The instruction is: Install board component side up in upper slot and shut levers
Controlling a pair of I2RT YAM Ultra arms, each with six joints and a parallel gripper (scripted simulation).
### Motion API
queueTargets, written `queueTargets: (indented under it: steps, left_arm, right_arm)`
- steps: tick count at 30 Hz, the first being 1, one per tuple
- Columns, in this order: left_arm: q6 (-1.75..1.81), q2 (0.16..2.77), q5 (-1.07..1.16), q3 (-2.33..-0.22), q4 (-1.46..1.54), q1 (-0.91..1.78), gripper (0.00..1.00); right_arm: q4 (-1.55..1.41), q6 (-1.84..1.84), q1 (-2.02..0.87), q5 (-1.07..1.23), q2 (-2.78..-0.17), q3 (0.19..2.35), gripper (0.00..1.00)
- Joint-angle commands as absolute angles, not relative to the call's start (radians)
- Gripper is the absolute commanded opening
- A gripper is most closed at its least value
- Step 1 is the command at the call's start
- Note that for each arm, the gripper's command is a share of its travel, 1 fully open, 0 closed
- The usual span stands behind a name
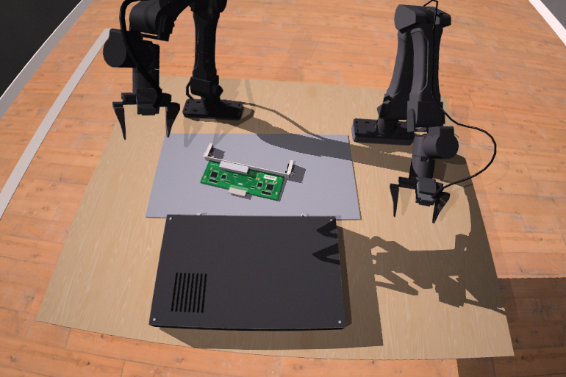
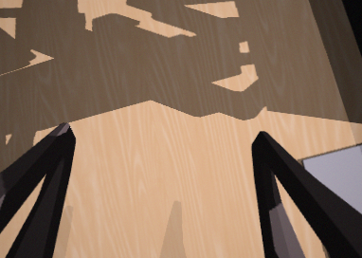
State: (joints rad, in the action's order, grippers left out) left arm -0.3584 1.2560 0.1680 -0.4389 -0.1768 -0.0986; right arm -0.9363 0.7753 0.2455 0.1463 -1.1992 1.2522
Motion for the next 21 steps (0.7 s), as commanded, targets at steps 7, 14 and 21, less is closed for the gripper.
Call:
queueTargets:
  steps: [7, 14, 21]
  left_arm:
    - [-0.357, 1.246, 0.173, -0.452, -0.187, -0.099, 1.00]
    - [-0.357, 1.246, 0.173, -0.452, -0.187, -0.099, 1.00]
    - [-0.341, 1.237, 0.153, -0.454, -0.140, -0.081, 1.00]
  right_arm:
    - [-0.939, 0.773, 0.246, 0.152, -1.191, 1.261, 1.00]
    - [-0.939, 0.773, 0.246, 0.152, -1.191, 1.261, 1.00]
    - [-0.894, 0.823, 0.228, 0.183, -1.211, 1.233, 0.66]
